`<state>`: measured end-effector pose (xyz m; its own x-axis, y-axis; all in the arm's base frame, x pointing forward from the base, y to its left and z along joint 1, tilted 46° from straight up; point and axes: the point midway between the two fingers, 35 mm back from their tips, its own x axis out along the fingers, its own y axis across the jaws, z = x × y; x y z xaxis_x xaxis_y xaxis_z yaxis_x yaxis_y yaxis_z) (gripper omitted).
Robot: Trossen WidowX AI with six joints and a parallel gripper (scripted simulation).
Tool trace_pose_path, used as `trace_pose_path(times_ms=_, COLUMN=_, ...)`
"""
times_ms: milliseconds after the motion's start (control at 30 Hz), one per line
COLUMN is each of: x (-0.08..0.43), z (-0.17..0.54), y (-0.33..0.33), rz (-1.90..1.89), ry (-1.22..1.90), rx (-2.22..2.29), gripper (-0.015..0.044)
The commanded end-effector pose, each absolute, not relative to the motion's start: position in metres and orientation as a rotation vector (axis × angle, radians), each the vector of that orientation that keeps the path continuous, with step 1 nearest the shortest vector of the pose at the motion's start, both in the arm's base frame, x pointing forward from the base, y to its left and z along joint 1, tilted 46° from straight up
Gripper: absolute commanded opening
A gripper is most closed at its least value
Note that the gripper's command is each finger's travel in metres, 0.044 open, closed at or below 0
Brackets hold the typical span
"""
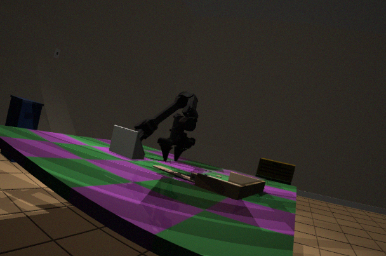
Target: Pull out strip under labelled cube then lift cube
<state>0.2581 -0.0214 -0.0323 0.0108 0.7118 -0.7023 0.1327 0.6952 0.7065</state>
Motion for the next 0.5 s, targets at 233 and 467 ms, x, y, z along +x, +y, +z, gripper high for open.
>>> trace_pose_path(times_ms=233, x=0.295, z=-0.035, y=-0.031, rz=0.52, ry=1.518, rx=0.734, gripper=0.044)
trace_pose_path(times_ms=467, x=0.317, z=-0.036, y=-0.038, rz=0.521, ry=1.517, rx=0.733, gripper=0.044)
